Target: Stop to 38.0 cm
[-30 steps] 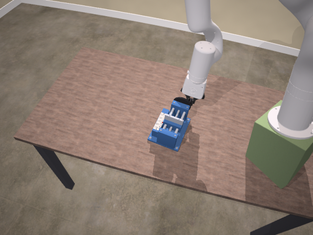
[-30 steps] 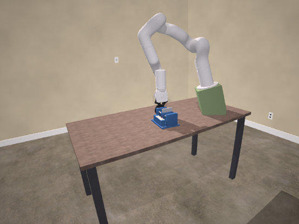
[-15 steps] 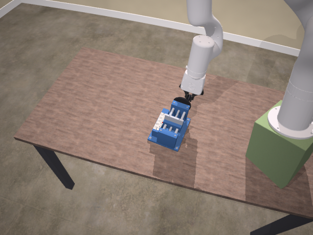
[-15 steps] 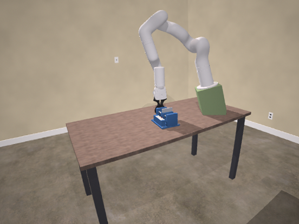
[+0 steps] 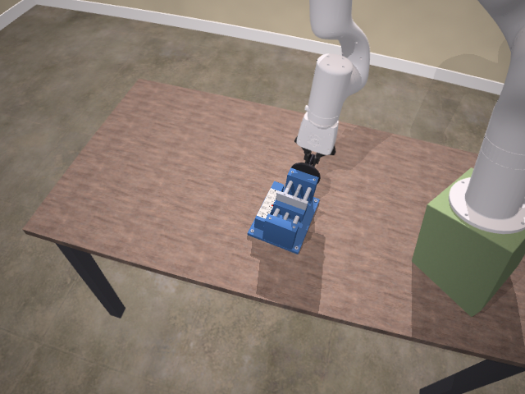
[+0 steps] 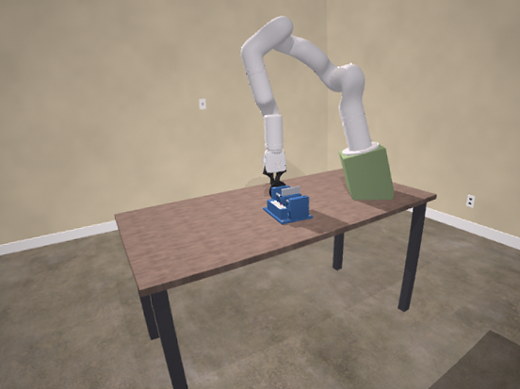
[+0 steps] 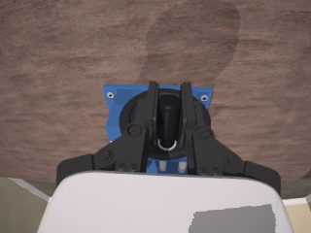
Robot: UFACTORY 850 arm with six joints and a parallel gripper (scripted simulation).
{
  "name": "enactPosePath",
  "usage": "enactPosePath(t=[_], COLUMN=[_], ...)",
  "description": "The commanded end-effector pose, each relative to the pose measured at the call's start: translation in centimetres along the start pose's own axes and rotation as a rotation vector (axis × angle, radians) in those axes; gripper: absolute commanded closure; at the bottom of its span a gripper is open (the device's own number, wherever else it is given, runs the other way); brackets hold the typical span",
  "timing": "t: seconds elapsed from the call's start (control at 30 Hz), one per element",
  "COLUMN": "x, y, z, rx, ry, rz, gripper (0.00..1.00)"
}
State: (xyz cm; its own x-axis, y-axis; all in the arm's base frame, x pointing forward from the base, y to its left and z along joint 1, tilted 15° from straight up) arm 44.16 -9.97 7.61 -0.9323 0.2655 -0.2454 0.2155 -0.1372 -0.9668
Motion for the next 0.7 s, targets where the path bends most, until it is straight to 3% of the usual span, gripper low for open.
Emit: enactPosePath(t=[0.0, 0.67], x=[-0.7, -2.5], y=[0.0, 0.9], z=[-0.2, -0.6], rx=[0.001, 0.001], ry=[0.000, 0.000], rz=[0.000, 0.000], gripper=[0.94, 0.94])
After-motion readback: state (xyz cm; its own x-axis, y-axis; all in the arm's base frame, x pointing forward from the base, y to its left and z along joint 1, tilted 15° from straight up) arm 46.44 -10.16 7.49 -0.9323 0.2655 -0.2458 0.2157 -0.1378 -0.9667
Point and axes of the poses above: the point where the finger pads meet when closed, its own y axis out along the fingers, its own x axis across the jaws, z = x × y, the point moved 9 cm from there along -y, back along the fingers, and after that the axes turned 13 degrees about y, right-handed, at the moved point
